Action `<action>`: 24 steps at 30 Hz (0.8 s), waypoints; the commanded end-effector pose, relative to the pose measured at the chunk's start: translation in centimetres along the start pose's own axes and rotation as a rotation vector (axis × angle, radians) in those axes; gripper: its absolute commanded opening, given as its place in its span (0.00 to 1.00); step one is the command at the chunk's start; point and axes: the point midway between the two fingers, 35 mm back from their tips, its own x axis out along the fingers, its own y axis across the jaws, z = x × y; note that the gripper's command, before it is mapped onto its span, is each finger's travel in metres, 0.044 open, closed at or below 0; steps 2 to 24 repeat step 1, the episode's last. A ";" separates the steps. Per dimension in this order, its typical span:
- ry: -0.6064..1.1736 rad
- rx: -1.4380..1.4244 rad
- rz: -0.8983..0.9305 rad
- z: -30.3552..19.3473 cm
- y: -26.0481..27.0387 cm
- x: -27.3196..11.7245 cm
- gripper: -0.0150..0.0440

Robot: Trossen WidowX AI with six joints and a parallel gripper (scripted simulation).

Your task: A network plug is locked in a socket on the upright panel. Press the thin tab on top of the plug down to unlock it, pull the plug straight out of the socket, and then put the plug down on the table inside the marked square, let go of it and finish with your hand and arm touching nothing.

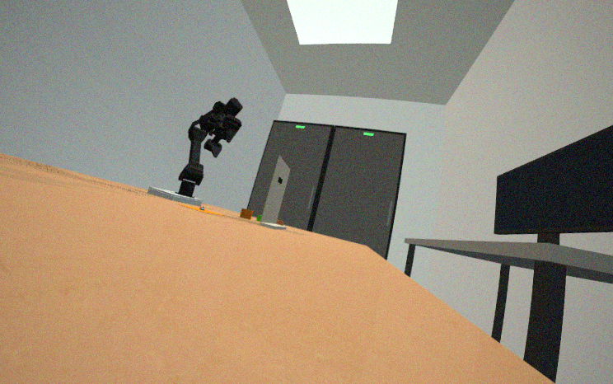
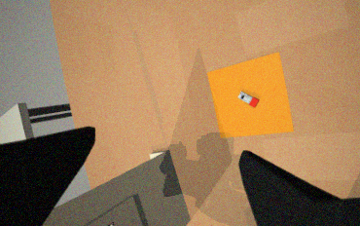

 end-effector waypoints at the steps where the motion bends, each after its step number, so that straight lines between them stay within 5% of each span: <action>1: -0.006 0.003 -0.003 0.1 0.0 0.0 1.00; 24: -0.006 0.003 -0.003 0.1 0.0 0.0 1.00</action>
